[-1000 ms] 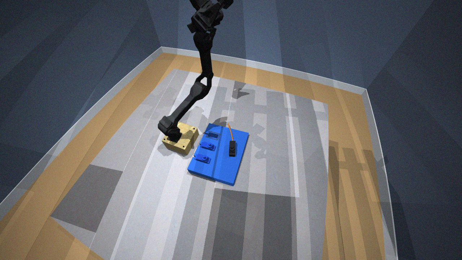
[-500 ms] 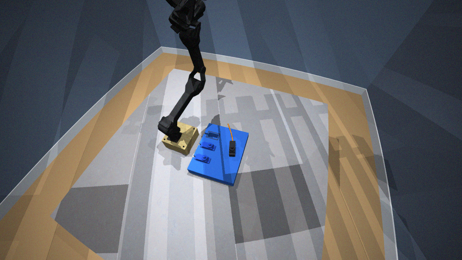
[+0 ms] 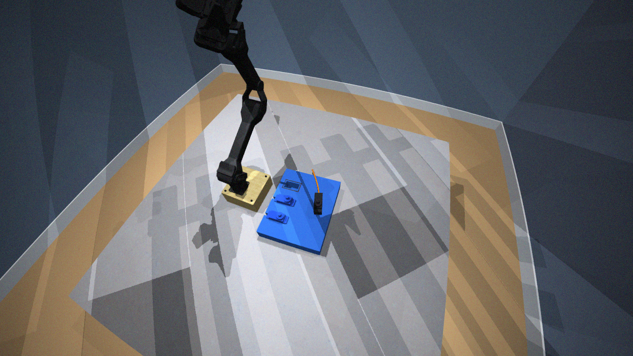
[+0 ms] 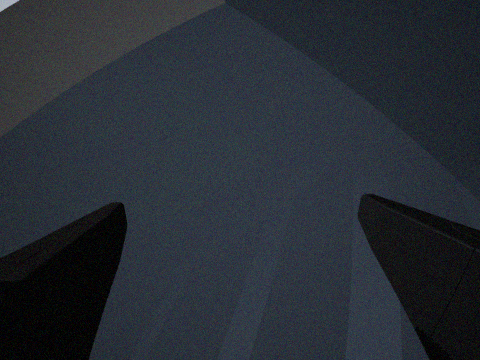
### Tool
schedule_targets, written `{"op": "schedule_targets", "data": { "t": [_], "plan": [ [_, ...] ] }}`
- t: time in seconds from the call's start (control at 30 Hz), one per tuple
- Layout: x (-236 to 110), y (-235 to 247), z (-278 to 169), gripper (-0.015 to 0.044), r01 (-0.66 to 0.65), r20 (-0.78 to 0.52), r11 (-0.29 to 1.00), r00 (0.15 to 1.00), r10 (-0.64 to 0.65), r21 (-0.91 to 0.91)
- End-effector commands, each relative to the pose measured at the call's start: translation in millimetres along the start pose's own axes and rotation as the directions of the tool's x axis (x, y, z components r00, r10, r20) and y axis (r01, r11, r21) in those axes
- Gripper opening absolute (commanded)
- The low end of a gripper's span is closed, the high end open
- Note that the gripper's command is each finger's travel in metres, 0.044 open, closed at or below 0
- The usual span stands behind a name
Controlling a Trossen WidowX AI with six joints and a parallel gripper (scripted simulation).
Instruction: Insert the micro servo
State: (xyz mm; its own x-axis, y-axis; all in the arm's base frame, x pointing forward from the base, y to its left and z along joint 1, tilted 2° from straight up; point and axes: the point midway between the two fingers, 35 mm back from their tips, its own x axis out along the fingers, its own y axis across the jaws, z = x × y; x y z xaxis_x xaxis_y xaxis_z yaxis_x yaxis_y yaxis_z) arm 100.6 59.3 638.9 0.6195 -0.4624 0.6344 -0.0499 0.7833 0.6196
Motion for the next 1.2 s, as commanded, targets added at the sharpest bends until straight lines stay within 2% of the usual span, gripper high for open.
{"op": "schedule_targets", "data": {
  "t": [0.0,0.2,0.53,0.87,1.17],
  "plan": [
    [9,-25,18,0.0440,0.043,-0.008,0.995,0.999,-0.043,0.086],
    [24,-67,36,0.0440,0.121,-0.040,0.968,0.993,-0.115,0.218],
    [51,-137,37,0.0440,0.268,-0.149,0.880,0.963,-0.226,0.391],
    [73,-198,8,0.0440,0.427,-0.303,0.770,0.900,-0.312,0.475],
    [85,-249,-40,0.0440,0.591,-0.463,0.650,0.798,-0.386,0.477]
  ]
}}
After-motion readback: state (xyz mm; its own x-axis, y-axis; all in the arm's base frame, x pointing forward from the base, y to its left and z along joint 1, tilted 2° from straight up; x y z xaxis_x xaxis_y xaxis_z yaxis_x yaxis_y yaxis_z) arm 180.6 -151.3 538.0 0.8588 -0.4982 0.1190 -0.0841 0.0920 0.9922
